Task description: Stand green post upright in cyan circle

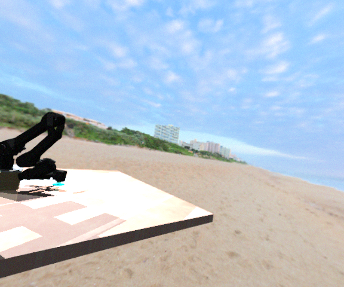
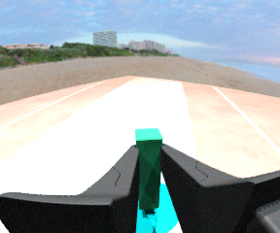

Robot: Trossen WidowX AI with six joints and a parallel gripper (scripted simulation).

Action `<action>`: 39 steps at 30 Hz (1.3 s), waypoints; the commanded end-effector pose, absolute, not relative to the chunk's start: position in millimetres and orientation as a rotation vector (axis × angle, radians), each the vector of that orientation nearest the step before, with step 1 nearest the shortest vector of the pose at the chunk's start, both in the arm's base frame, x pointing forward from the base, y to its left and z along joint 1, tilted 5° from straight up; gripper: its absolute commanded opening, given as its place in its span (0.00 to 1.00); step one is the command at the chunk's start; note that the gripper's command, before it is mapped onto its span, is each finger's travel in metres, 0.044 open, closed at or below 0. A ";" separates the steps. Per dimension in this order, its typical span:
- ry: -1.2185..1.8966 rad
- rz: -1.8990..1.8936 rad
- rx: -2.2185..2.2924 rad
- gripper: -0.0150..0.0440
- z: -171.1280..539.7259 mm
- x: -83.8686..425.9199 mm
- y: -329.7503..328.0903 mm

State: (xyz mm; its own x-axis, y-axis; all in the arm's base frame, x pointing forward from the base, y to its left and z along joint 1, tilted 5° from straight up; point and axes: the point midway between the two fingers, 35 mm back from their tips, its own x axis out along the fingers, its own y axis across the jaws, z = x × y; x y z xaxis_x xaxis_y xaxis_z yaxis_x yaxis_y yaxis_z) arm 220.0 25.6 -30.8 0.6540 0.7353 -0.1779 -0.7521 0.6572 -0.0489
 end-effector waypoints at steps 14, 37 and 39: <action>0.164 0.839 -0.123 0.38 -38.4 221.4 25.5; 0.153 0.843 -0.122 0.93 -13.9 227.0 23.0; 0.150 0.844 -0.122 0.93 -8.1 227.7 22.8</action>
